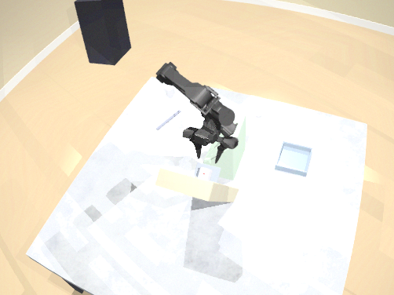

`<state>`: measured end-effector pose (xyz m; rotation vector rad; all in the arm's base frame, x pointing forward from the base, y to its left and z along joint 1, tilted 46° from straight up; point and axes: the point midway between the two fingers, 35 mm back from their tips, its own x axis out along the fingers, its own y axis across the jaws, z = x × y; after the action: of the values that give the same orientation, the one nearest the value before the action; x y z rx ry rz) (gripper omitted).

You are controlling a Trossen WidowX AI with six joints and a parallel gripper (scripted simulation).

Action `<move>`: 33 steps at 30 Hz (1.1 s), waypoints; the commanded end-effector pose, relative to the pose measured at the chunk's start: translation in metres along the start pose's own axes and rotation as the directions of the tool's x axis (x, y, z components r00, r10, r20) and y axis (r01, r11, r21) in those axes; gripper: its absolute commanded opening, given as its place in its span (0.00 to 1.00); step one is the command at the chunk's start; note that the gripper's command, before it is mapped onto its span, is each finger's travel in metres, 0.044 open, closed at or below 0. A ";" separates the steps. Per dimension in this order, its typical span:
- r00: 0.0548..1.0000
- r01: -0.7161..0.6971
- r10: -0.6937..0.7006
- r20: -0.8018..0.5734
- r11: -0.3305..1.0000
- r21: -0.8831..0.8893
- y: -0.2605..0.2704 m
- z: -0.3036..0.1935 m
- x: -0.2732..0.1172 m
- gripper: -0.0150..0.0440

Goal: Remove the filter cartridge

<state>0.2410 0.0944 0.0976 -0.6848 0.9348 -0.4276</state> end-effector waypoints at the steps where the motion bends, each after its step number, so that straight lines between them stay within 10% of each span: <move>1: 1.000 0.002 -0.002 -0.016 1.000 -0.020 0.000 -0.004 0.008 0.77; 33: 1.000 -0.001 0.001 -0.009 1.000 -0.010 -0.001 -0.002 0.047 0.71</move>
<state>0.2642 0.0648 0.0697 -0.6923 0.9462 -0.4259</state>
